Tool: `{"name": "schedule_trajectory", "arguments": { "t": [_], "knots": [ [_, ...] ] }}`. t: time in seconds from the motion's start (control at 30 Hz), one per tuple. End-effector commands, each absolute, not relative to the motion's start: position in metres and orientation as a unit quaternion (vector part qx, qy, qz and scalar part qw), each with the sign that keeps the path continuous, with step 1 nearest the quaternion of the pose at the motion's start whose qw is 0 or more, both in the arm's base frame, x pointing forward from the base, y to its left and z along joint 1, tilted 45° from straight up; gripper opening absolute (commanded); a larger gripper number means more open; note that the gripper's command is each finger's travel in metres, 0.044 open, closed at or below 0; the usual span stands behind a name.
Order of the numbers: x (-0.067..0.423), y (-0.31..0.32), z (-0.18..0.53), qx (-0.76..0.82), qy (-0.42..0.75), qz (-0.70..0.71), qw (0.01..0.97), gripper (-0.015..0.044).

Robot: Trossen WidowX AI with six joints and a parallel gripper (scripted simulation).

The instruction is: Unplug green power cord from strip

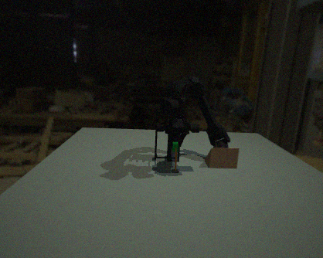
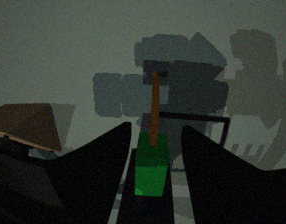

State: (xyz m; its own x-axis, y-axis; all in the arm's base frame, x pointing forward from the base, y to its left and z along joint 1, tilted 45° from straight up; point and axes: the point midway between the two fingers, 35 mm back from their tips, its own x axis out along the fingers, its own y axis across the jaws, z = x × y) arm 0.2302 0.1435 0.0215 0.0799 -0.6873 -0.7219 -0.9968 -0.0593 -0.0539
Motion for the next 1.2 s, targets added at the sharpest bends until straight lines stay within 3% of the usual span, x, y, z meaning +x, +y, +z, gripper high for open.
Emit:
{"name": "schedule_trajectory", "arguments": {
  "t": [0.0, 1.13, 1.17],
  "knots": [
    [0.230, 0.138, 0.027, -0.679, 0.621, 0.268, 0.285, 0.0160],
    [0.230, 0.110, 0.037, -0.679, 0.622, 0.268, 0.284, 0.0160],
    [0.231, 0.112, 0.038, -0.676, 0.623, 0.268, 0.287, 0.0134]
  ]
}}
